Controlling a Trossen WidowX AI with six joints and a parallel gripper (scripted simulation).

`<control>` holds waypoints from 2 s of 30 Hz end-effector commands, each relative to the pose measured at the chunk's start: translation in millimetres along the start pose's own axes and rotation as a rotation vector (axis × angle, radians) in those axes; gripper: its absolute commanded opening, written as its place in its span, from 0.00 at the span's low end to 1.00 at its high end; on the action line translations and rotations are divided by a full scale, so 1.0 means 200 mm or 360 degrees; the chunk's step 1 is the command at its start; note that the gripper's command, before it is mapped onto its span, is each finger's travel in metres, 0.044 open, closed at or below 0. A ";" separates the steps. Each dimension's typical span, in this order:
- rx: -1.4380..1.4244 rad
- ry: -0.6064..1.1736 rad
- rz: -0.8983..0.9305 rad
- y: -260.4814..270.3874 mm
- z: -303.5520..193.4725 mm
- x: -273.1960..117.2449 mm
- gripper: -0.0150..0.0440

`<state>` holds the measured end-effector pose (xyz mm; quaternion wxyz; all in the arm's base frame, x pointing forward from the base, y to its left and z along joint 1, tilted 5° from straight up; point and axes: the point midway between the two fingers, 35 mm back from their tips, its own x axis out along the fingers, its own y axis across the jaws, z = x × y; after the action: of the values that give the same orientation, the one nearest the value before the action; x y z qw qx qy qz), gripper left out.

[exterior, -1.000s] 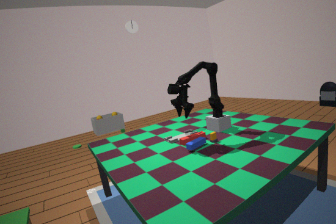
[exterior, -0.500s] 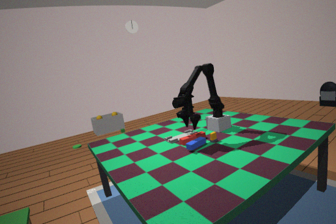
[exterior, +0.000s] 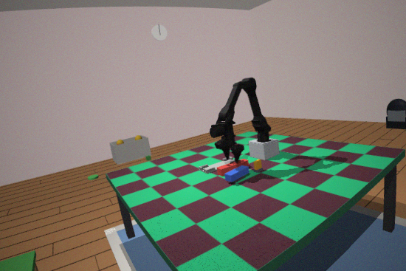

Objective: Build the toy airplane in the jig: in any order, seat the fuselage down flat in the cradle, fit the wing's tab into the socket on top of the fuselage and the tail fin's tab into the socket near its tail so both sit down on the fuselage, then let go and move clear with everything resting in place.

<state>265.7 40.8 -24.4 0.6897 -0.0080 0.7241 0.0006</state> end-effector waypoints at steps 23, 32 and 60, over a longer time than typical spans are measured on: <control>0.0005 0.0008 -0.0004 0.00 -0.01 0.21 1.00; 0.0005 0.0008 -0.0004 0.00 -0.01 0.25 0.87; 0.0005 0.0006 -0.0004 0.00 0.02 0.08 0.25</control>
<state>264.7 40.4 -52.5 0.6850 -0.0088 0.7285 -0.0005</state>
